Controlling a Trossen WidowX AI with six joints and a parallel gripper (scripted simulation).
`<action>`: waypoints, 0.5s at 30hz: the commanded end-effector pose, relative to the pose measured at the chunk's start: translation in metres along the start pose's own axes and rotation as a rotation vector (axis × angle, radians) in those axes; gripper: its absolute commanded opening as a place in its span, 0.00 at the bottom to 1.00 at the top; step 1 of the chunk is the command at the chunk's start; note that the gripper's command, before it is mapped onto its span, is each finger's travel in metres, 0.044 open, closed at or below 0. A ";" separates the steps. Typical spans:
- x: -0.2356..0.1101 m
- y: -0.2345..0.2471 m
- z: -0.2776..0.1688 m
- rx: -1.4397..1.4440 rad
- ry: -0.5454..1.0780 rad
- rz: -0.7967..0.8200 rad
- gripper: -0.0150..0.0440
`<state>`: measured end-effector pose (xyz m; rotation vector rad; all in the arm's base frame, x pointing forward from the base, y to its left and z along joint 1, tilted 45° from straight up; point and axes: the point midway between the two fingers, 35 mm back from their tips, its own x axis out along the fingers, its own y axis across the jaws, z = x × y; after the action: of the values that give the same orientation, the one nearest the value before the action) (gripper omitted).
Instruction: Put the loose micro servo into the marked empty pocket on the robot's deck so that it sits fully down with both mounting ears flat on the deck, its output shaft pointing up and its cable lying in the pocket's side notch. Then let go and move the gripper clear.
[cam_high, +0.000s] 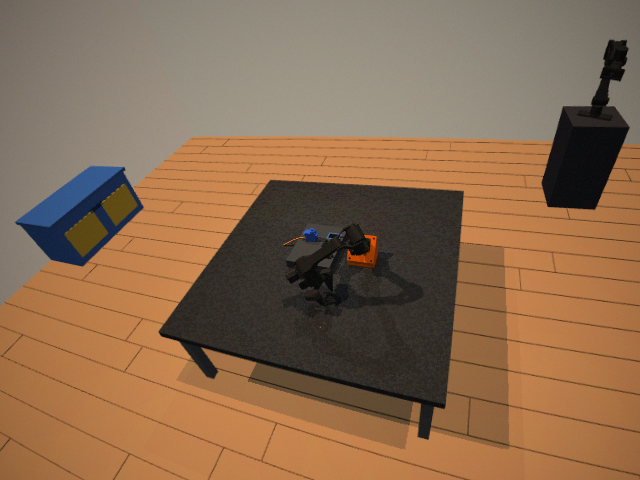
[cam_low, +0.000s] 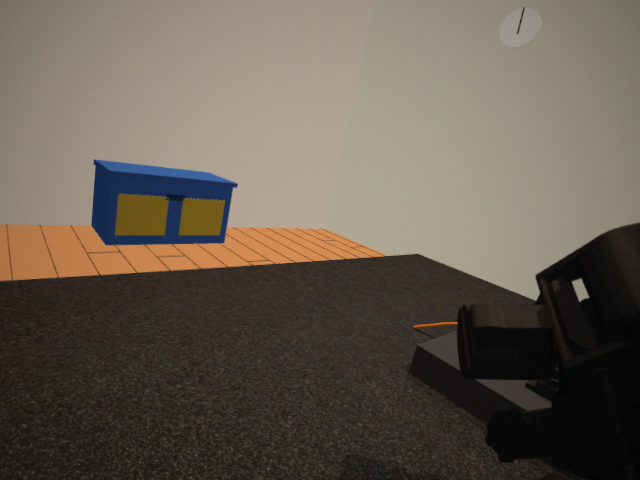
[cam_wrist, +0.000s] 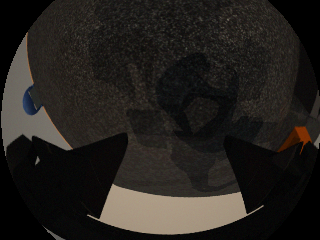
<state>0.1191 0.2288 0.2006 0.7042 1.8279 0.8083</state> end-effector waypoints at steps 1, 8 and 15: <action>-0.007 -0.004 0.017 0.119 -0.040 -0.008 1.00; -0.015 -0.009 0.033 0.236 -0.075 -0.010 1.00; -0.027 -0.019 0.055 0.423 -0.124 -0.006 1.00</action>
<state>0.1662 0.2136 0.1873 0.9319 1.8921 0.4583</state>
